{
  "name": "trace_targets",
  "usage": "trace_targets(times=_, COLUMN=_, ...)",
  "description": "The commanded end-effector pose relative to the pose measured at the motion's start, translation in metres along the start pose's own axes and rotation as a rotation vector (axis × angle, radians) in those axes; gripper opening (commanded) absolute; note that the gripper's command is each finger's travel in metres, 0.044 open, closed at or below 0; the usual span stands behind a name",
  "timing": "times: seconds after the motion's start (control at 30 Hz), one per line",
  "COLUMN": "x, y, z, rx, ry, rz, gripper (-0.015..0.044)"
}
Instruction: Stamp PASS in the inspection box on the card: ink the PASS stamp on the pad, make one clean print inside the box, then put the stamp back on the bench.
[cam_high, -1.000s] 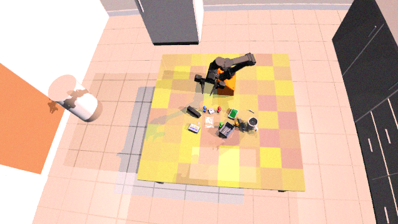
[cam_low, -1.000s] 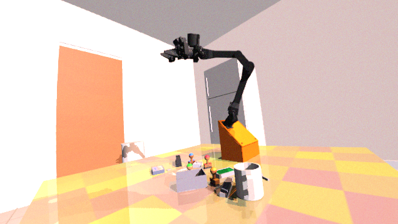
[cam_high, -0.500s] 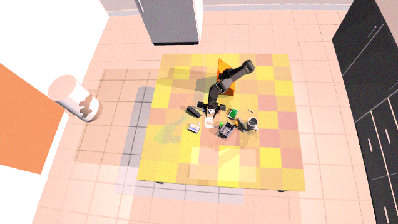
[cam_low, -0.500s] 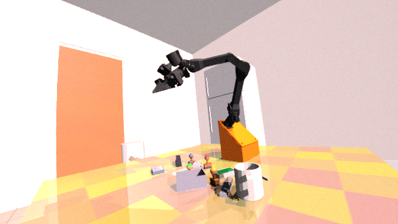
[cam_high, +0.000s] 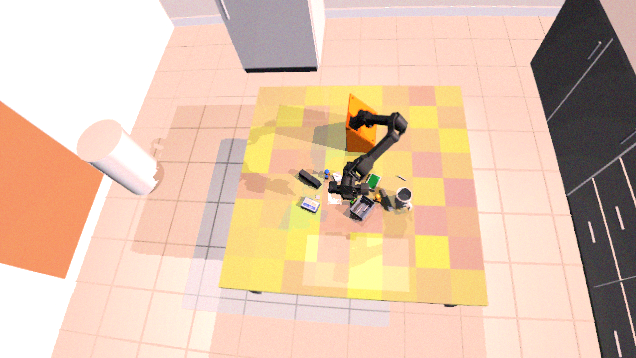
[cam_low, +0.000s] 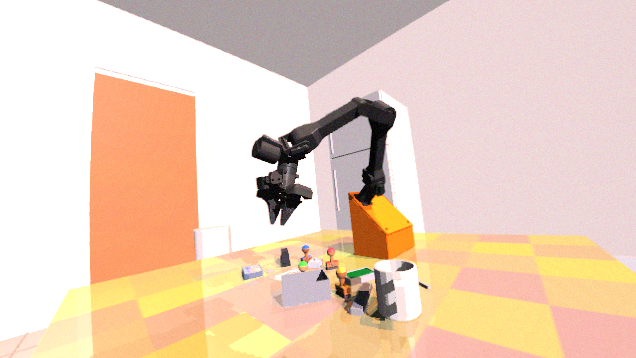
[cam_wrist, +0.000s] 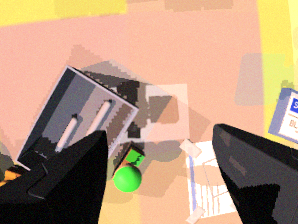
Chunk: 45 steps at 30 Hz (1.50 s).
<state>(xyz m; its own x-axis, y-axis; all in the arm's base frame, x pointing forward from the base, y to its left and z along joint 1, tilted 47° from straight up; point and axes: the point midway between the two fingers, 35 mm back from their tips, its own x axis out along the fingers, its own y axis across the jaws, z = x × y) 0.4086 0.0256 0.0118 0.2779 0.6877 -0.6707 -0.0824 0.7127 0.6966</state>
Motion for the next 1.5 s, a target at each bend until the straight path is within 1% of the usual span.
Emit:
trace_targets(times=0.0, x=0.047, y=0.017, z=-0.056, rx=-0.001, ry=0.224, rz=0.031, gripper=0.0213)
trace_targets(times=0.07, x=0.056, y=0.02, z=-0.074, rx=-0.003, ry=0.282, rz=0.039, gripper=0.0213)
trace_targets(times=0.1, x=0.057, y=0.02, z=-0.077, rx=-0.003, ry=0.289, rz=0.04, gripper=0.0213)
trace_targets(times=0.43, x=0.06, y=0.02, z=-0.077, rx=-0.003, ry=0.289, rz=0.039, gripper=0.0213)
trace_targets(times=1.47, x=0.109, y=0.022, z=-0.087, rx=-0.003, ry=0.289, rz=0.039, gripper=0.0213)
